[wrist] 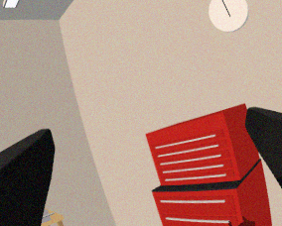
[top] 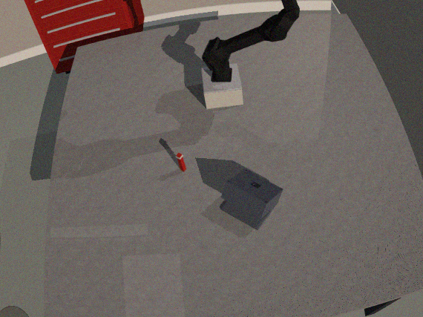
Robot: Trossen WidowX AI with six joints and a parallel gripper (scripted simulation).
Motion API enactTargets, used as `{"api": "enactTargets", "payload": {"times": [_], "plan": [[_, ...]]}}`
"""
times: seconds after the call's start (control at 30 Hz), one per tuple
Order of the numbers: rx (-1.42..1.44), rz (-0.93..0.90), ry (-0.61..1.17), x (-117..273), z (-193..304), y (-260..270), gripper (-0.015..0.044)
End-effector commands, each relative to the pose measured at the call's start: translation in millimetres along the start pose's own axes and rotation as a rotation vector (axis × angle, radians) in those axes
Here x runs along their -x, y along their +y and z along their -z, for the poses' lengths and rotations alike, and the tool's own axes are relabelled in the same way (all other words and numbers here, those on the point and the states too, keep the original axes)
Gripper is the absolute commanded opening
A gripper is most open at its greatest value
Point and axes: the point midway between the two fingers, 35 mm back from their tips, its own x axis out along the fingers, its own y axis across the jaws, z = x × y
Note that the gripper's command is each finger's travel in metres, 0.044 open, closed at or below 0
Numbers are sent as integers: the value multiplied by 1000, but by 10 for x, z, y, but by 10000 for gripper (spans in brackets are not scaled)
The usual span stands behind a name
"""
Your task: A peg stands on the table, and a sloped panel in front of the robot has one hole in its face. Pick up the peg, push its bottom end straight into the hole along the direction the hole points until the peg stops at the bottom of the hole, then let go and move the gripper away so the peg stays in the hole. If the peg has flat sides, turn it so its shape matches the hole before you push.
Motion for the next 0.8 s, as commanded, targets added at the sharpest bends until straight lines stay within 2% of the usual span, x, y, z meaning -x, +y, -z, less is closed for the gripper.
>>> {"api": "enactTargets", "payload": {"times": [0.0,0.2,0.77], "plan": [[9,-63,102,-311,283,163,440],[-13,-145,201,-541,578,354,440],[0,-364,447,-888,1362,985,440]]}}
